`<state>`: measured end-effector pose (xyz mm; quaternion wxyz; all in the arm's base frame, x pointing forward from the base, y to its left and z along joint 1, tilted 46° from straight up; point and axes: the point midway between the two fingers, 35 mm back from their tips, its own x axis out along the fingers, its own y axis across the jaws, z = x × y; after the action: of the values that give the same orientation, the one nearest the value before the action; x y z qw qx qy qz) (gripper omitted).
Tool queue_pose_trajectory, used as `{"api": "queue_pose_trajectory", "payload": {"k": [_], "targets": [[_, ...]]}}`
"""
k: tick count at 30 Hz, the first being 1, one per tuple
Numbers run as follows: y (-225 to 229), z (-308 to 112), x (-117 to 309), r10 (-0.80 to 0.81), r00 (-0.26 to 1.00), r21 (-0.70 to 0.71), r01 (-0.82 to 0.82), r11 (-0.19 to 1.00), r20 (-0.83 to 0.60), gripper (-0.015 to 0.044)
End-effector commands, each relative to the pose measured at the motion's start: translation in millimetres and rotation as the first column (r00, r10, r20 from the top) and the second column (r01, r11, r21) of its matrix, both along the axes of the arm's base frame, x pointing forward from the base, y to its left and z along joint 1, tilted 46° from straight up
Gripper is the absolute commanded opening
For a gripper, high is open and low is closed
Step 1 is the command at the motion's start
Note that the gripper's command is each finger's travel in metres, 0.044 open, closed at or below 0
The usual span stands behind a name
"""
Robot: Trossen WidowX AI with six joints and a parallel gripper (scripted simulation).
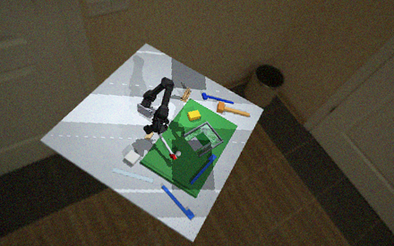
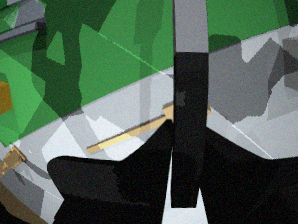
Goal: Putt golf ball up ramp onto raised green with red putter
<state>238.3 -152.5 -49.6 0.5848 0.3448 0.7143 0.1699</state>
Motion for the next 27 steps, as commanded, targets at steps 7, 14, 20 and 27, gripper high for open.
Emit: {"api": "queue_pose_trajectory", "payload": {"k": [7,14,20,27], "targets": [[16.8,-14.3,-3.2,-0.006,1.000,0.010,0.007,1.000,-0.005,0.0000],[24.3,-22.1,-3.7,-0.006,1.000,0.010,0.007,1.000,-0.005,0.0000],[31.1,-28.8,-4.5,-0.006,1.000,0.010,0.007,1.000,-0.004,0.0000],[36.3,-33.7,-5.2,-0.006,1.000,0.011,0.006,1.000,-0.004,0.0000]]}}
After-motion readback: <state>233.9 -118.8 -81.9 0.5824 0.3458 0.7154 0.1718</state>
